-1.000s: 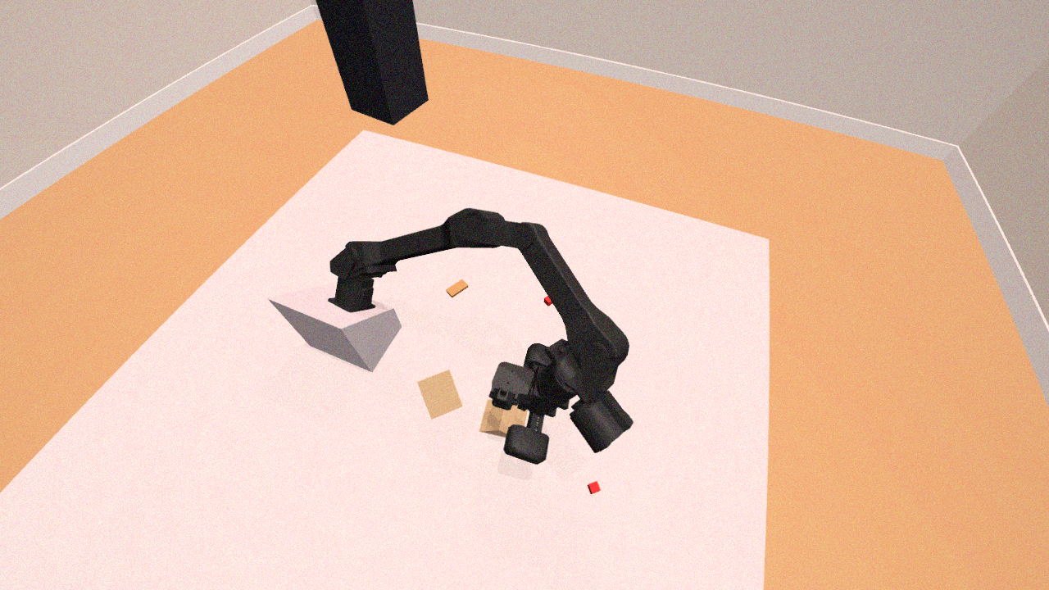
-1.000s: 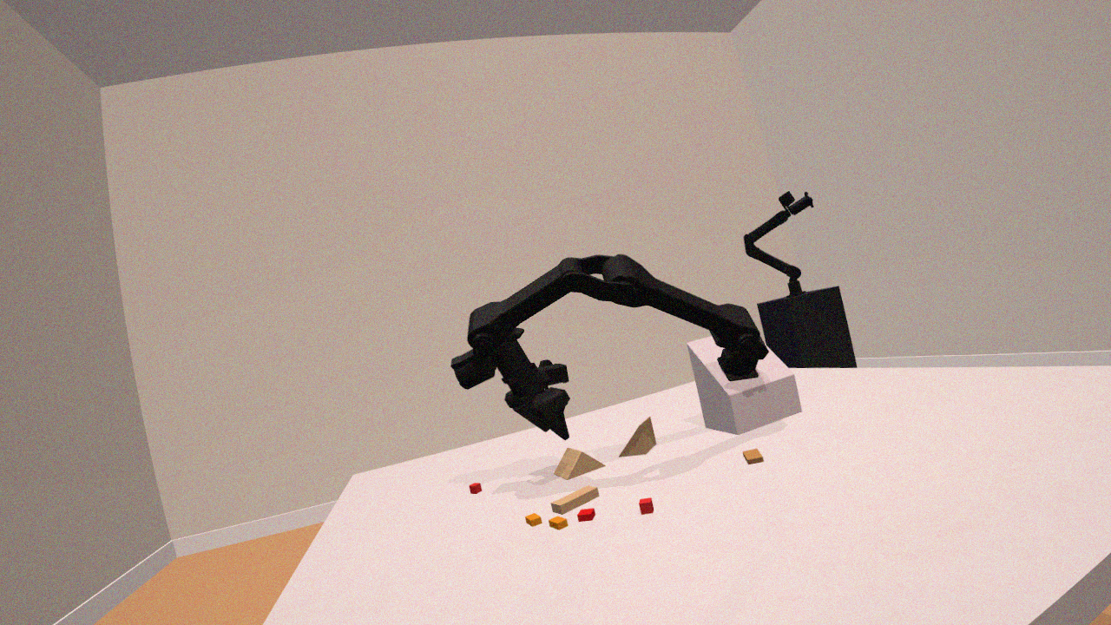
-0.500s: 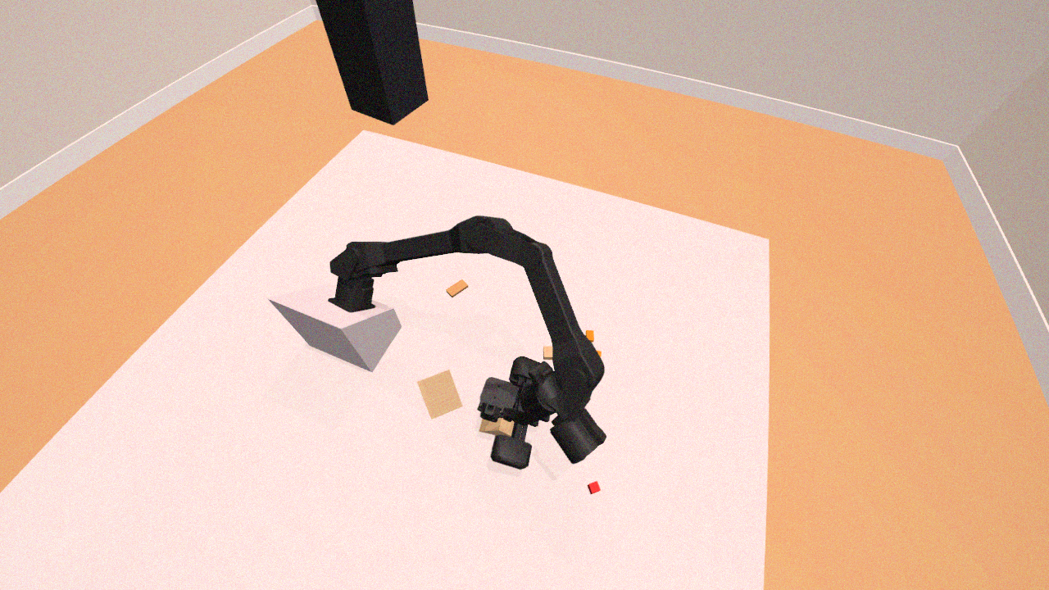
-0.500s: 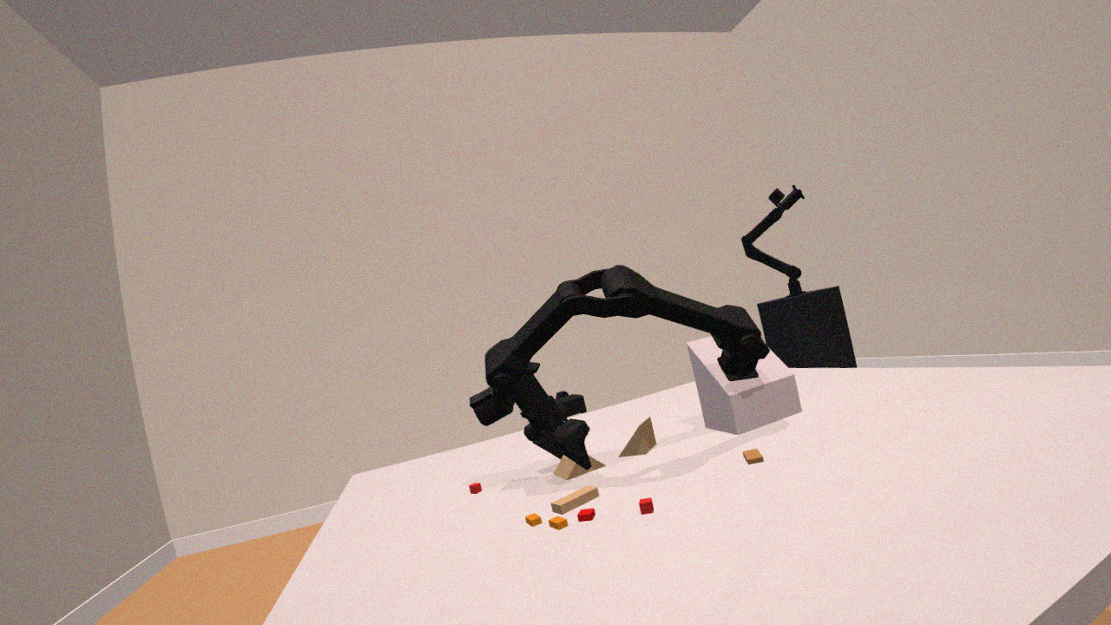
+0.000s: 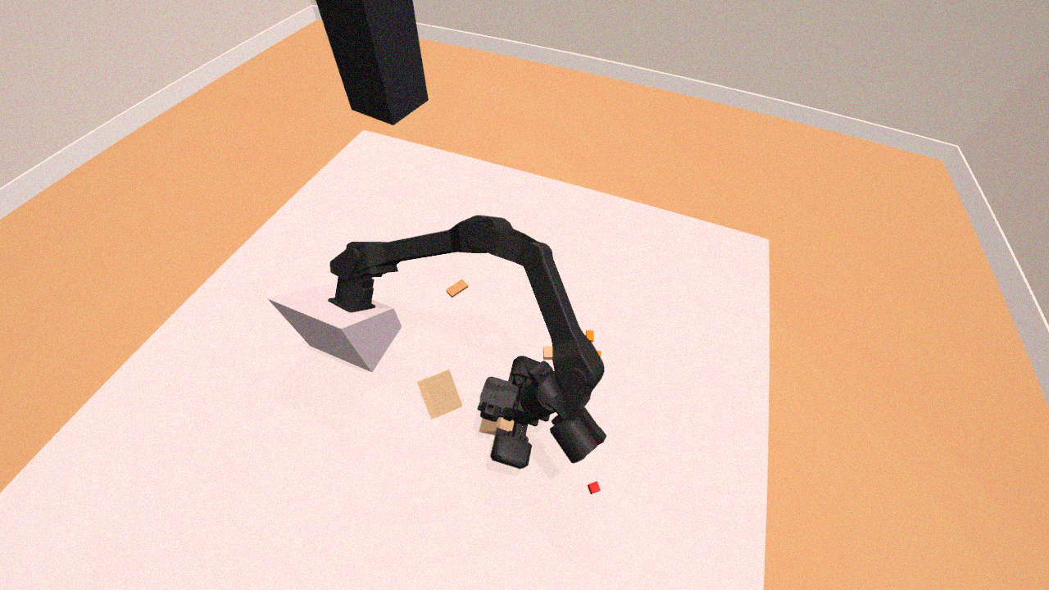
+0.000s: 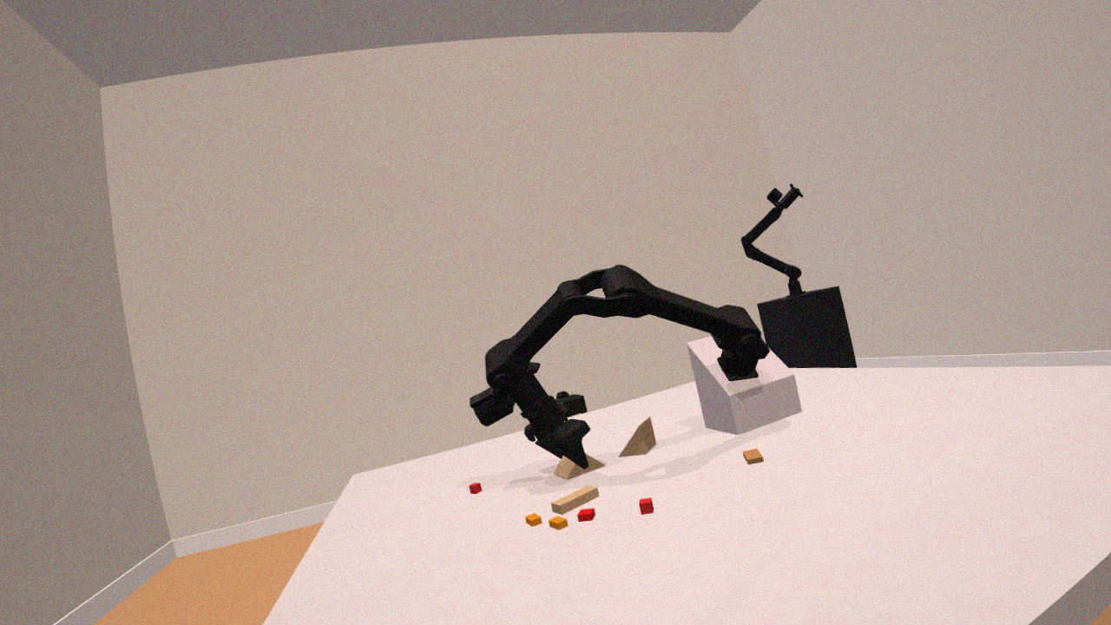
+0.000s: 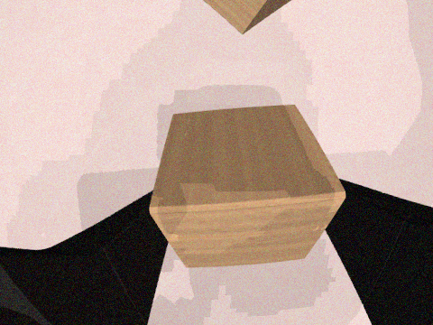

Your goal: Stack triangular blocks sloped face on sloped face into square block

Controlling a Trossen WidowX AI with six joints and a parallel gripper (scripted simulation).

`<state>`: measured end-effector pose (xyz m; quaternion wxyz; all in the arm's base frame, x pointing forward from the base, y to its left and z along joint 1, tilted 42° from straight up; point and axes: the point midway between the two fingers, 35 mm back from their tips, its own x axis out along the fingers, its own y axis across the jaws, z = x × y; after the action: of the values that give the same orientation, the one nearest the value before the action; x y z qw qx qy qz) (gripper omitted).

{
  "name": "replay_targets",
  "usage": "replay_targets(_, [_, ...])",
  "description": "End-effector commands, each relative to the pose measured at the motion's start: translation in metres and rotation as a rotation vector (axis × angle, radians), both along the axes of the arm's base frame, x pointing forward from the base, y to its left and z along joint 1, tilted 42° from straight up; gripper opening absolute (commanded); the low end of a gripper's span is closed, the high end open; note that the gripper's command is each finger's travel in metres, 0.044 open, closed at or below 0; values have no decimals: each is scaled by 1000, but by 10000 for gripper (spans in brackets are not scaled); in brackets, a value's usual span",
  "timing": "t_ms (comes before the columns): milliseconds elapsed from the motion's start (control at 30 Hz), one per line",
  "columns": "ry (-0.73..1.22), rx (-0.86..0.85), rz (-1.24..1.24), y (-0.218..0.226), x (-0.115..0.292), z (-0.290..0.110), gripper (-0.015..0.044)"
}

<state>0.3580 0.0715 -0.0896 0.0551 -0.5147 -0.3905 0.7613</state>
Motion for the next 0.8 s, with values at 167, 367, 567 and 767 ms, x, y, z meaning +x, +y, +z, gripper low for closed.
replay_targets(167, [-1,1,0,0,0,0,150])
replay_targets(367, [-2,-4,-10,-16,5,18,0])
replay_targets(567, [-2,-8,-20,-36,9,40,0])
replay_targets(767, [-1,-12,-31,-55,10,62,0])
